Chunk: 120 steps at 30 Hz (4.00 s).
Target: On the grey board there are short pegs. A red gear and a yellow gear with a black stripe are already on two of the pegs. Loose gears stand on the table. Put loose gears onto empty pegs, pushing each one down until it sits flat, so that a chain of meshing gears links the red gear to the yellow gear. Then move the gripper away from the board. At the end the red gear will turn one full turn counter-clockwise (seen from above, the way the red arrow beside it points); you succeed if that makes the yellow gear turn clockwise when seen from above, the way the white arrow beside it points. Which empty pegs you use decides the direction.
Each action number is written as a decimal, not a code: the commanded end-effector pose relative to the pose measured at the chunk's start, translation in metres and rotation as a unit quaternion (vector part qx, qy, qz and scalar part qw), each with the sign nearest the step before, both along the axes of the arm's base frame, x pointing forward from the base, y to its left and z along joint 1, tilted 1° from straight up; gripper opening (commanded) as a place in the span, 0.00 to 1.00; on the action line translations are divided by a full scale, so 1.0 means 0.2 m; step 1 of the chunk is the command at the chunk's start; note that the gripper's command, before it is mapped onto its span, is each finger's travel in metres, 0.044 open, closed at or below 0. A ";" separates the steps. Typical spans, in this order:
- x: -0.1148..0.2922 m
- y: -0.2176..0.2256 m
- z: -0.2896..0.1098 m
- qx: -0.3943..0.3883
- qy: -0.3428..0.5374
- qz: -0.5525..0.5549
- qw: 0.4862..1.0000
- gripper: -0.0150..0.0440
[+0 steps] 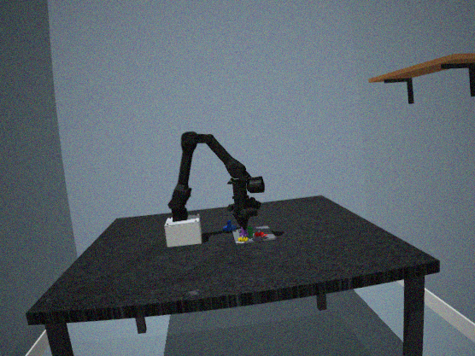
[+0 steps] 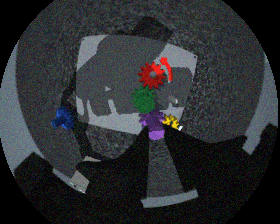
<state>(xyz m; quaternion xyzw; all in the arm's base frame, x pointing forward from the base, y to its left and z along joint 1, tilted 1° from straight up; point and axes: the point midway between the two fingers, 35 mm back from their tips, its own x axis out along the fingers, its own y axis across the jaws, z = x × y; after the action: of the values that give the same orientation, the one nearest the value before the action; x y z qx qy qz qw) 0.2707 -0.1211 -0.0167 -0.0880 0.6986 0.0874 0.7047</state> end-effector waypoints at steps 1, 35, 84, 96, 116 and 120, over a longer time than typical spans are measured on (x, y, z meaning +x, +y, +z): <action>-0.01 0.00 -0.01 -0.001 0.001 -0.029 1.000 0.25; 0.00 0.00 -0.03 -0.002 0.001 0.129 0.992 0.25; -0.04 0.01 0.42 0.001 0.003 0.078 0.997 1.00; -0.04 0.01 0.42 0.001 0.003 0.078 0.997 1.00; -0.04 0.01 0.42 0.001 0.003 0.078 0.997 1.00; -0.04 0.01 0.42 0.001 0.003 0.078 0.997 1.00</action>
<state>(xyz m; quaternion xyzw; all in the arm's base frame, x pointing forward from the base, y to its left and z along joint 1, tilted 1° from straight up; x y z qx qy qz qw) 0.2619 -0.1177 0.0650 -0.1416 0.6928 0.1443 0.6922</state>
